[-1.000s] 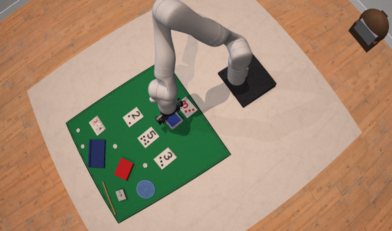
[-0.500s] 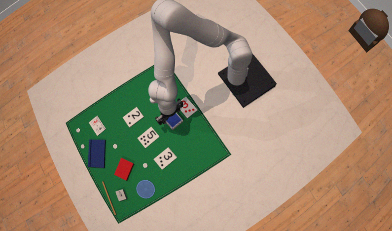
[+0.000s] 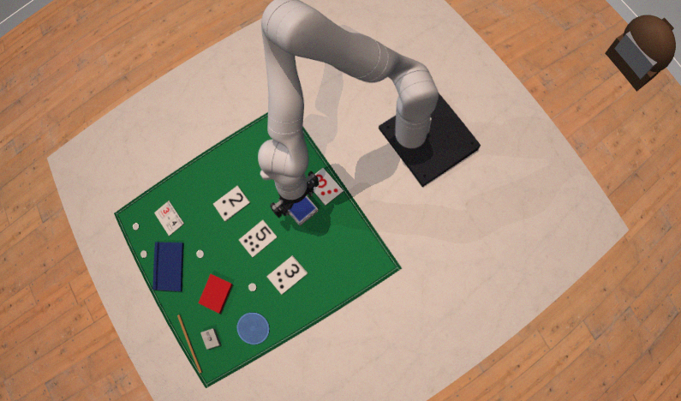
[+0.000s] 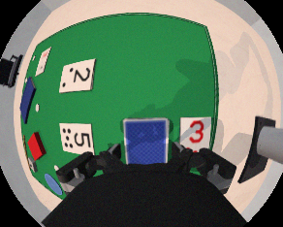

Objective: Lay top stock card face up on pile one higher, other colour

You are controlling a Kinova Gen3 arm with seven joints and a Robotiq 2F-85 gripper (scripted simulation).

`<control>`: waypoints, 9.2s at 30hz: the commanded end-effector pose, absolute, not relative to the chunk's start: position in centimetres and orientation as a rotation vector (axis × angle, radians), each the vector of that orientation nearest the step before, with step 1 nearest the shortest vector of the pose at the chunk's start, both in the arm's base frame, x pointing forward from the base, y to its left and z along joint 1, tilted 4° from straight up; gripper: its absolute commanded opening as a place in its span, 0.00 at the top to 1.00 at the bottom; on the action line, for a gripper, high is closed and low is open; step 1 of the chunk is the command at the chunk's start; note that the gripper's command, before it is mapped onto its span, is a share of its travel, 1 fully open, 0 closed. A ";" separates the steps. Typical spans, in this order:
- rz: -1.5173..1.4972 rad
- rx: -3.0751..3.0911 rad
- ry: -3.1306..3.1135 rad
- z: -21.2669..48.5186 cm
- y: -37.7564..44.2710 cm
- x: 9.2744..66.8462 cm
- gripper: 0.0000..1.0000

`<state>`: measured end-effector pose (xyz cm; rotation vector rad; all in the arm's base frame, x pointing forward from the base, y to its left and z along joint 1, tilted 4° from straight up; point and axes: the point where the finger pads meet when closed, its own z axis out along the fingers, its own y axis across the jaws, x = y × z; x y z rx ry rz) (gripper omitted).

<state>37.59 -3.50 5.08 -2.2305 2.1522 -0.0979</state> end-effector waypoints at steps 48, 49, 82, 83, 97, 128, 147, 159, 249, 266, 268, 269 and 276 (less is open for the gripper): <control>-0.100 -2.230 2.151 4.8 -3.5 37.6 0.27; -0.100 -2.230 2.151 4.8 -3.5 37.6 0.27; -0.100 -2.230 2.151 4.8 -3.5 37.6 0.28; -0.100 -2.230 2.151 4.8 -3.5 37.6 0.28; -0.100 -2.230 2.151 4.8 -3.5 37.6 0.28; -0.100 -2.230 2.152 6.0 -3.5 37.6 0.28; -0.100 -2.228 2.154 6.0 -3.7 37.6 0.28; -0.099 -2.212 2.169 6.0 -4.8 37.5 0.28; -0.099 -2.201 2.180 4.9 -5.5 37.6 0.28; -0.099 -2.201 2.180 4.9 -5.5 37.6 0.15; -0.099 -2.201 2.180 4.9 -5.5 37.6 0.15; -0.099 -2.201 2.180 4.9 -5.5 37.6 0.15; -0.099 -2.201 2.180 4.9 -5.5 37.6 0.15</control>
